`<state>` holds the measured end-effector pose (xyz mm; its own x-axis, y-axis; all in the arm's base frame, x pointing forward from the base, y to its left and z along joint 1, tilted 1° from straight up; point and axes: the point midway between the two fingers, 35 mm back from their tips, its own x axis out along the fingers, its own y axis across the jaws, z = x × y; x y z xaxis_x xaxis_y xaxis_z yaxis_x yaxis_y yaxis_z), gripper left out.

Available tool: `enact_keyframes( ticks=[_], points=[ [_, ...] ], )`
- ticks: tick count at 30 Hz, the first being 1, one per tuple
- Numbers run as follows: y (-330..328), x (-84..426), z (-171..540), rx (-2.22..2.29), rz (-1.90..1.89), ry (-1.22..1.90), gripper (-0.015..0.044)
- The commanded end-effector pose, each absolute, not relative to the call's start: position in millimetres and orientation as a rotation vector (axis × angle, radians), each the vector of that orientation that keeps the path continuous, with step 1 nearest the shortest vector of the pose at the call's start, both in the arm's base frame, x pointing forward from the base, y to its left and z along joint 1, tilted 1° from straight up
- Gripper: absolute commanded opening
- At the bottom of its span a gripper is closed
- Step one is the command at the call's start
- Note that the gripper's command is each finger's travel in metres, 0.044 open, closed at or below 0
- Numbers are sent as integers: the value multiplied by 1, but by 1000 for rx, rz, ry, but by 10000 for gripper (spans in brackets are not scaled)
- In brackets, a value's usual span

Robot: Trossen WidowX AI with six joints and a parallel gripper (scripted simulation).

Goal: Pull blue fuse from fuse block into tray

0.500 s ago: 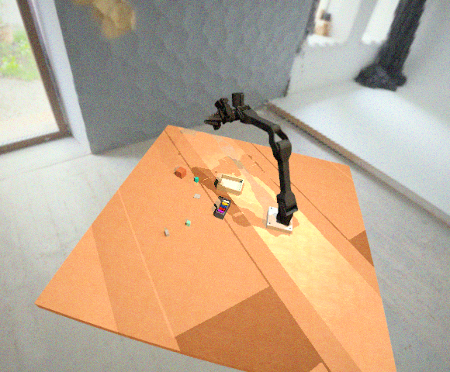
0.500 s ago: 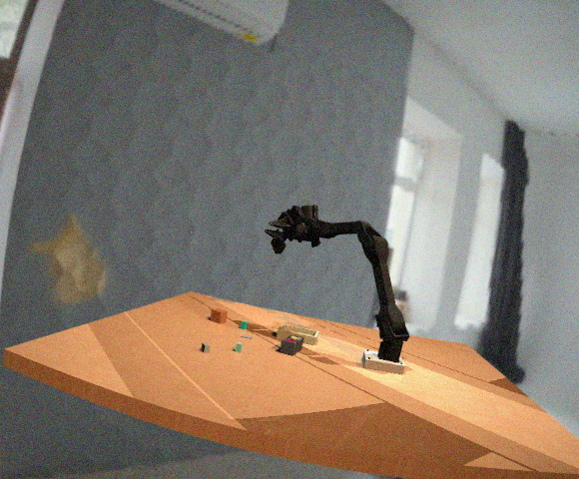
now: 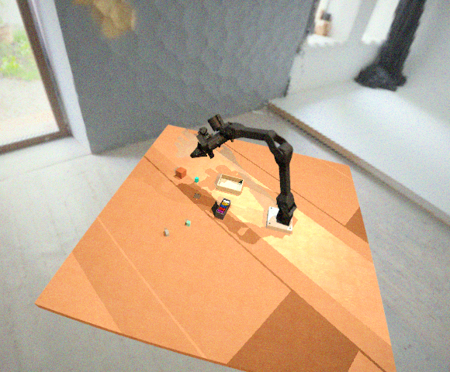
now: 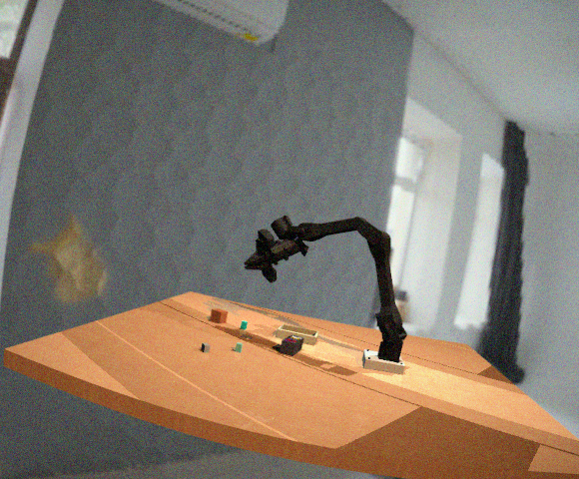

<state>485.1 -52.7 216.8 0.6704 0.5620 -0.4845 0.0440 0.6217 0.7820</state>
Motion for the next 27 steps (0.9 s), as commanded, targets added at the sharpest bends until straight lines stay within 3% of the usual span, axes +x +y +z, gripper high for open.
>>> enact_keyframes(
  ticks=[1, 12, 27],
  points=[
    [-13, 452, 168, 744, 194, 1011, 63],
    [34, 308, 84, 86, -51, 1549, 63],
    [39, 302, 80, 72, -53, 1557, 63]
  ],
)
